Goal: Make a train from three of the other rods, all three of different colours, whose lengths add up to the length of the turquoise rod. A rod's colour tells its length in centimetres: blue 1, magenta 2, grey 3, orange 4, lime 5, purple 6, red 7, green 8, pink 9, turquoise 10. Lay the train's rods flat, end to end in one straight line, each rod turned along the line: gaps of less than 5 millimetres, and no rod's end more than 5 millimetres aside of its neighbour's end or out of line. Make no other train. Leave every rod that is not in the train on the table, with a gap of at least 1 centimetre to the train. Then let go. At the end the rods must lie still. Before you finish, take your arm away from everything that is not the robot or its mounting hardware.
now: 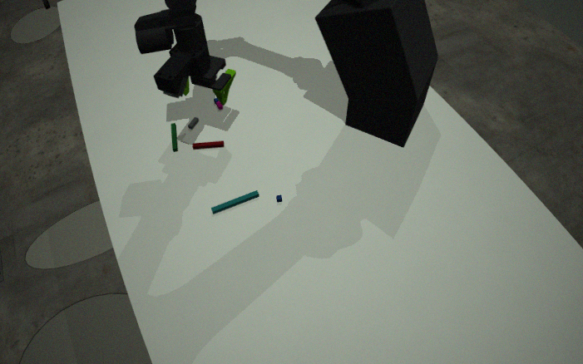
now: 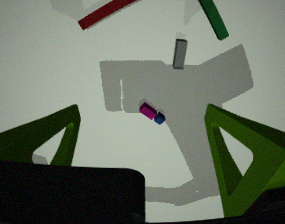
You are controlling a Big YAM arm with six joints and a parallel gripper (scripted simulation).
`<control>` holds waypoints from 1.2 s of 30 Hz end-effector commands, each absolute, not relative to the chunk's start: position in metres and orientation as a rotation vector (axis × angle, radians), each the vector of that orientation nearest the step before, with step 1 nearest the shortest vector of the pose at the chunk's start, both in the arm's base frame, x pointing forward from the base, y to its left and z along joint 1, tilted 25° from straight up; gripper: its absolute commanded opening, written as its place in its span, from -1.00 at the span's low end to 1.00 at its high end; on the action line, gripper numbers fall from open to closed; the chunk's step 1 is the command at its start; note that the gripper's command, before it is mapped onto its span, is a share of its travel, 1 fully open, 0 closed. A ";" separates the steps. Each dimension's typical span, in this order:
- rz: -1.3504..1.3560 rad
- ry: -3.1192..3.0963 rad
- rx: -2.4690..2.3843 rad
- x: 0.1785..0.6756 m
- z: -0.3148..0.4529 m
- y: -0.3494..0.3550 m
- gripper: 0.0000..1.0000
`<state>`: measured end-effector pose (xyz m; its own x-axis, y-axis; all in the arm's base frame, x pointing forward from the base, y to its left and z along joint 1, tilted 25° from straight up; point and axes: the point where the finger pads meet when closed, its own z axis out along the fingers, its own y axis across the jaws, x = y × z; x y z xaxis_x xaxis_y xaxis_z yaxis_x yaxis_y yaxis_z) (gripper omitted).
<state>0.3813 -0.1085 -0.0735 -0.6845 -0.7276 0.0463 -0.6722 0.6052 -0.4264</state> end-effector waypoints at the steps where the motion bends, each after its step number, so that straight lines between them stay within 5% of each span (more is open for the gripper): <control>1: -0.613 2.720 -1.113 0.385 -0.076 -0.101 1.00; 36: -0.469 2.808 0.047 0.410 -0.093 -0.056 1.00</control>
